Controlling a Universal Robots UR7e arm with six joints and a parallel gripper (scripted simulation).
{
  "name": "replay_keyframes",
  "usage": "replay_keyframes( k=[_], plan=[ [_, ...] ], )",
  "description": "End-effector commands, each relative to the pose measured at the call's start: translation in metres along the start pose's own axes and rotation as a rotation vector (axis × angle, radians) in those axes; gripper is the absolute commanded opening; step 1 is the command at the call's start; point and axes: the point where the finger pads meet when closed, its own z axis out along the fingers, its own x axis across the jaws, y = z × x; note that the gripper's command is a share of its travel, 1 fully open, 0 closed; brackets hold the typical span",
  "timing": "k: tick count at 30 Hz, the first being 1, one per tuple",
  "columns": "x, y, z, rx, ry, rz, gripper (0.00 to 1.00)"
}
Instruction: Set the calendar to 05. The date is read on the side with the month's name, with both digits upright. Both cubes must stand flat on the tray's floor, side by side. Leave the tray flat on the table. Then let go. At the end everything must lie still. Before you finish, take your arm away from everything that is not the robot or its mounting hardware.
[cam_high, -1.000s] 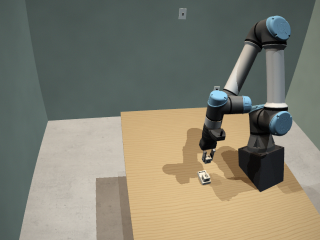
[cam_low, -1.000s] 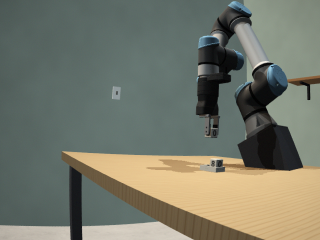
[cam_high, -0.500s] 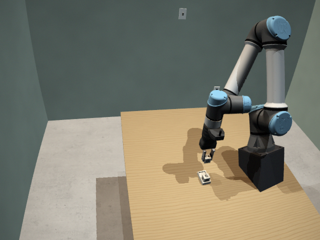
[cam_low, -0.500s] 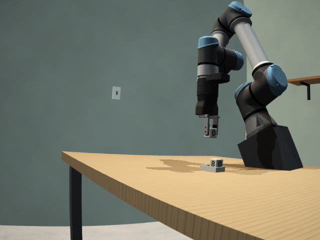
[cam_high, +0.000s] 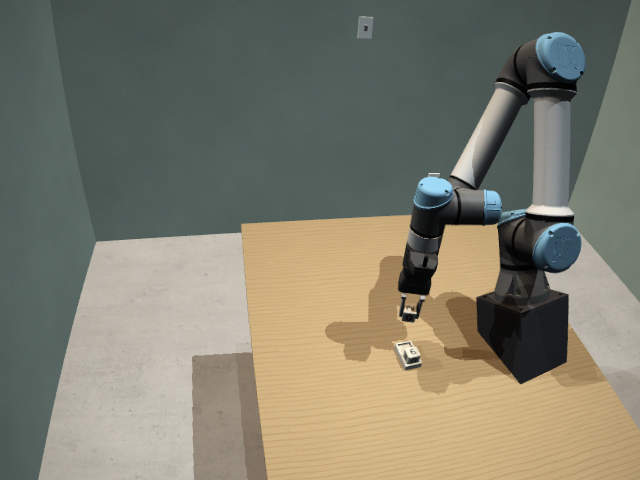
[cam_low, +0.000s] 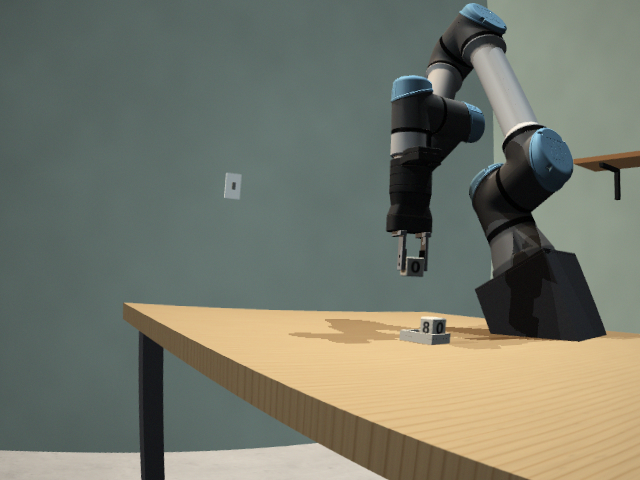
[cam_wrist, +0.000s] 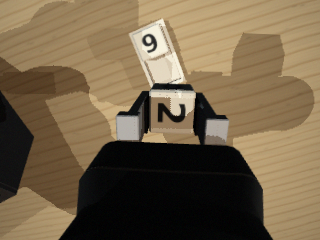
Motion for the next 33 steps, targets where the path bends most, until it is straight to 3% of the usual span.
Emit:
replay_keyframes(
  k=[1,33],
  plan=[
    [0.005,0.008,0.001,0.001,0.0,0.168,0.6],
    [0.023,0.059,0.006,0.0,0.003,1.021,0.6]
  ],
)
